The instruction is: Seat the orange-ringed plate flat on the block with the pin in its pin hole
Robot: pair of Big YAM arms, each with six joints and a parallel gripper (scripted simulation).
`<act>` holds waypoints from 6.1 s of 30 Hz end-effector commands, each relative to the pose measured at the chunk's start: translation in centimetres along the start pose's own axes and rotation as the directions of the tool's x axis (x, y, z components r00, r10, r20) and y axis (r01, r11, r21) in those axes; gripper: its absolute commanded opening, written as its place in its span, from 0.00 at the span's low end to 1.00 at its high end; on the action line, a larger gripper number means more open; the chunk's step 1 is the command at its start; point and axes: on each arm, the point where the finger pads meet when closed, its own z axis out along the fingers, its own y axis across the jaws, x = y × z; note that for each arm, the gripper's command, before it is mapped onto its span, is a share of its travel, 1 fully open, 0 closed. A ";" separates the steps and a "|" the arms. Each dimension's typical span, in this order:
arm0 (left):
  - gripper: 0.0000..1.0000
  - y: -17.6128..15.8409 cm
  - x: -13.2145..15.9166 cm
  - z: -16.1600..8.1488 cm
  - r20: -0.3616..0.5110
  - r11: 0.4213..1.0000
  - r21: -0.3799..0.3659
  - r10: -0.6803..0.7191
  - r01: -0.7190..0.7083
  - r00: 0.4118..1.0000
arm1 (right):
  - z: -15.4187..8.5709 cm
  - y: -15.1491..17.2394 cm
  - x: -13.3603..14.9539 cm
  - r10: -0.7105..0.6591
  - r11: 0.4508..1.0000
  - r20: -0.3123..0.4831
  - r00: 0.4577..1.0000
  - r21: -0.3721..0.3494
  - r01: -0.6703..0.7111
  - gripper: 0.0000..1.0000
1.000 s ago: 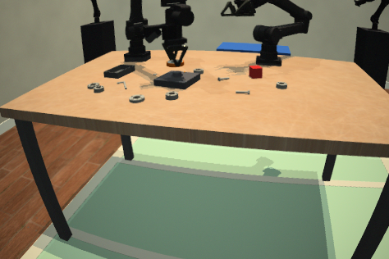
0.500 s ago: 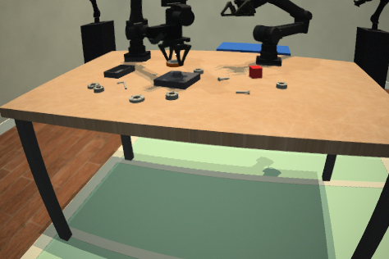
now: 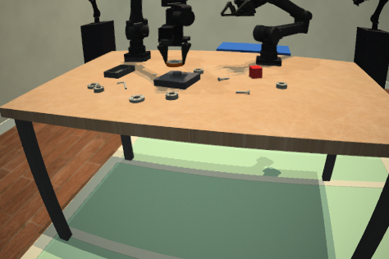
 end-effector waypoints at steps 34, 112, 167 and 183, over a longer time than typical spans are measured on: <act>1.00 0.1 -1.9 -0.8 0.034 1.000 -0.006 0.018 -0.017 0.999 | -2.4 1.6 -0.9 -0.979 0.198 0.061 0.195 0.043 0.979 0.59; 1.00 0.1 -1.9 -0.8 0.034 1.000 -0.006 0.018 -0.017 0.999 | 5.5 0.8 -0.4 -0.976 0.220 0.008 0.220 0.004 0.976 0.59; 1.00 0.1 -1.9 -0.8 0.034 1.000 -0.006 0.018 -0.017 0.999 | -2.3 0.9 -1.3 -0.974 0.222 0.040 0.221 0.028 0.975 1.00; 1.00 0.1 -1.9 -0.8 0.034 1.000 -0.006 0.018 -0.017 0.999 | -3.0 0.4 -0.9 -0.834 0.509 0.274 0.479 0.047 0.859 1.00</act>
